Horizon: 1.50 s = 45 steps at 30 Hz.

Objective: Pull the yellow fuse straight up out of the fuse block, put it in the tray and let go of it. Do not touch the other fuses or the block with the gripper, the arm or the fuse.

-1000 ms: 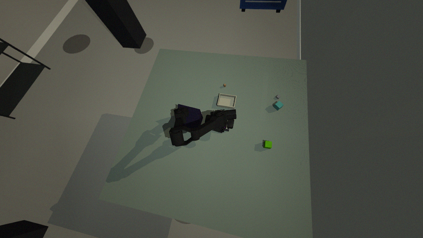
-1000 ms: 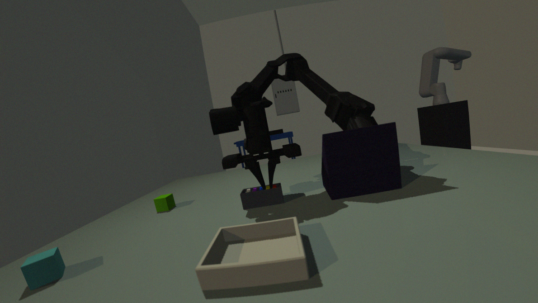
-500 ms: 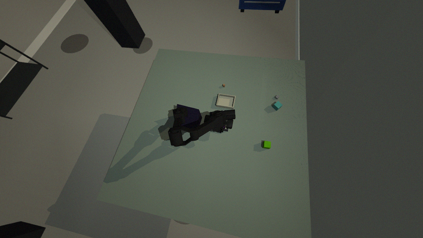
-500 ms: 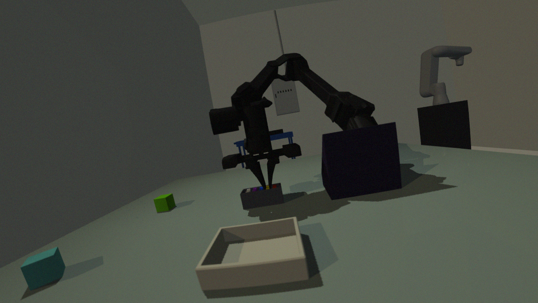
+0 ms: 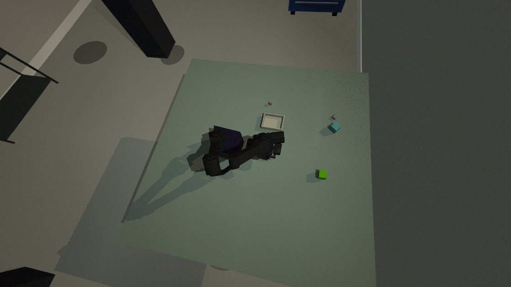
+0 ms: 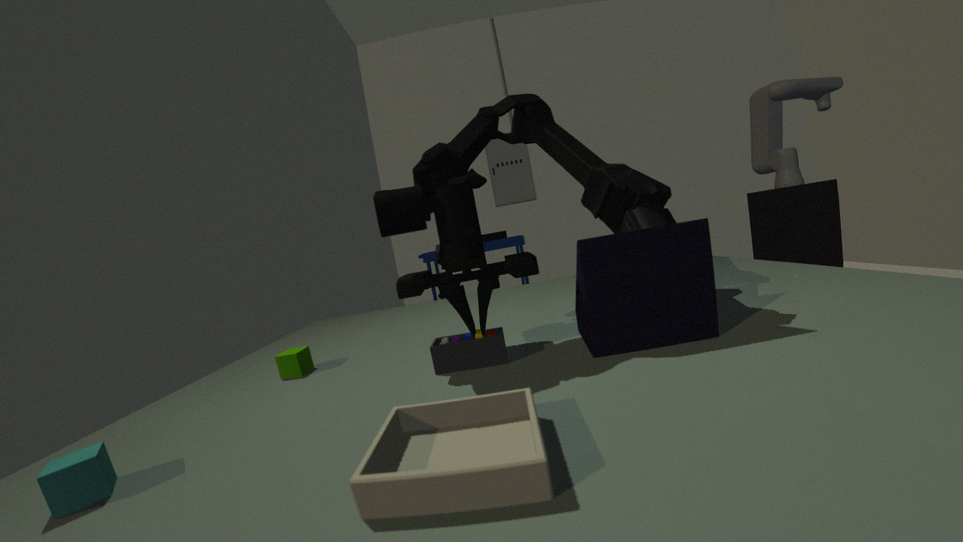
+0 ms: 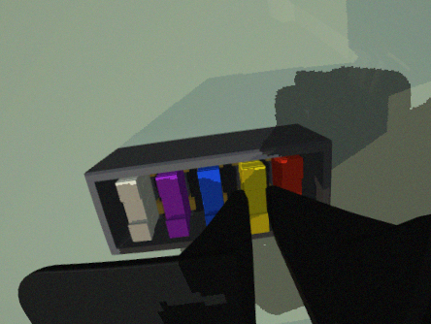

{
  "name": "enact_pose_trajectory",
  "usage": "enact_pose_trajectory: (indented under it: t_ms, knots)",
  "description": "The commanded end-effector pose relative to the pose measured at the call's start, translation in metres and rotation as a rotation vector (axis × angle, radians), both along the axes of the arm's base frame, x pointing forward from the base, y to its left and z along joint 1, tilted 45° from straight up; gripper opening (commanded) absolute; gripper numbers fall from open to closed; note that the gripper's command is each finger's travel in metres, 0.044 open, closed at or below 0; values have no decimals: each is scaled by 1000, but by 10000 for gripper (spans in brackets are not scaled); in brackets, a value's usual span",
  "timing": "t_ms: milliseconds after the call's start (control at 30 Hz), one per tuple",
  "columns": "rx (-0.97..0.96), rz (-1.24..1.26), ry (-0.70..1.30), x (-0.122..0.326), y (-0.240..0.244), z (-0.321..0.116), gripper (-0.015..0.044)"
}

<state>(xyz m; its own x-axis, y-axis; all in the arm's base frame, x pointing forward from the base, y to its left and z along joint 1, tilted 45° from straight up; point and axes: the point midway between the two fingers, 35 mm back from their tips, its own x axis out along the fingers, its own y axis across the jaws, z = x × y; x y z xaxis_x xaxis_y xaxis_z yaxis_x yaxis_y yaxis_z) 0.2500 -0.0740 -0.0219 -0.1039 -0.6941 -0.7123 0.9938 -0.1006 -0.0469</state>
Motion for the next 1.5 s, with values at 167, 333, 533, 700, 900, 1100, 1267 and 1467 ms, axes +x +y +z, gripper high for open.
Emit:
enact_pose_trajectory:
  t_ms: [167, 333, 533, 700, 900, 1100, 1267, 1467]
  knots:
    - [3, -2, -4, 1, 4, 3, 0]
    - [3, -2, -4, 2, 6, 5, 0]
    - [3, -1, -4, 2, 8, 7, 0]
    - [3, -1, -4, 2, 10, 9, 0]
    - [2, 0, -4, 2, 12, 11, 0]
    - [2, 0, -4, 3, 14, 13, 0]
    - [2, 1, -3, 3, 15, 15, 0]
    - [2, 1, -3, 3, 17, 17, 0]
